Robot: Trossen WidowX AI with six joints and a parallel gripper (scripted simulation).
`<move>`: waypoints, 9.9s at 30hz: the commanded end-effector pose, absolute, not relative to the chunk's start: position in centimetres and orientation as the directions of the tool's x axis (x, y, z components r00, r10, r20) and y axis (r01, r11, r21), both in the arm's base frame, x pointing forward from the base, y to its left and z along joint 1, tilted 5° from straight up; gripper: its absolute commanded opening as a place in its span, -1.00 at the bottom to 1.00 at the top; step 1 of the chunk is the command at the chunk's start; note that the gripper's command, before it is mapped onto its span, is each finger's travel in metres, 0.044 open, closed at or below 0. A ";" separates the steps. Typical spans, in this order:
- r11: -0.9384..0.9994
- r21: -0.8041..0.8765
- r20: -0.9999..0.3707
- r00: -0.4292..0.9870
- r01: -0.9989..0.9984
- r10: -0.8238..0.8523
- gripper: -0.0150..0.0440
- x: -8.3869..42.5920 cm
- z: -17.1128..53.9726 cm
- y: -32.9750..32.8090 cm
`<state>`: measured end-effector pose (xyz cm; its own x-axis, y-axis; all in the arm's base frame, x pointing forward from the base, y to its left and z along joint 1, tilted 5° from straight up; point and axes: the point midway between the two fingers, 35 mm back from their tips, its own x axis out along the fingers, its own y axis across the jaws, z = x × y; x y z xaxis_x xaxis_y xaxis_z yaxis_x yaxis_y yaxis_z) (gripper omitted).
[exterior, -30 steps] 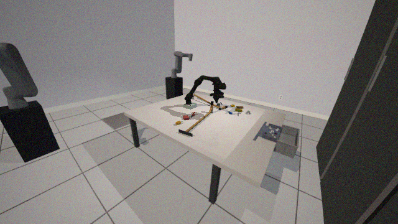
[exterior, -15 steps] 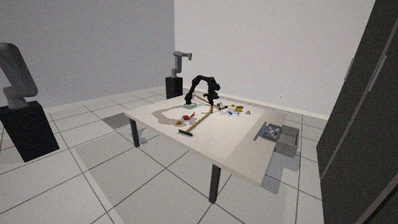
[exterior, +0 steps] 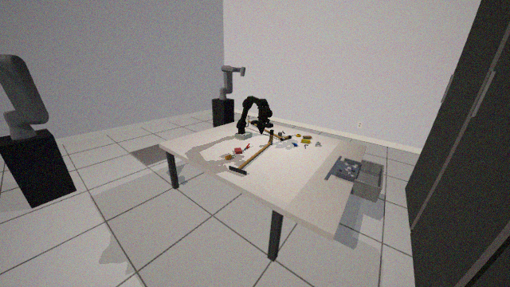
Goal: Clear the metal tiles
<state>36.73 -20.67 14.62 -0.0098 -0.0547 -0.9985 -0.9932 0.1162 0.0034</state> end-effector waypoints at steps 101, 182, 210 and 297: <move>-0.077 0.056 -0.998 -0.054 -0.995 -0.037 -0.49 32.4 -0.5 -26.5; -0.077 0.049 -0.998 -0.046 -0.996 -0.037 -0.49 40.5 -0.7 -26.1; -0.074 0.039 -0.998 -0.035 -0.996 -0.048 -0.49 42.5 0.0 -25.8; 0.985 -0.120 -0.986 0.104 0.125 -0.133 -0.49 39.7 13.0 -25.1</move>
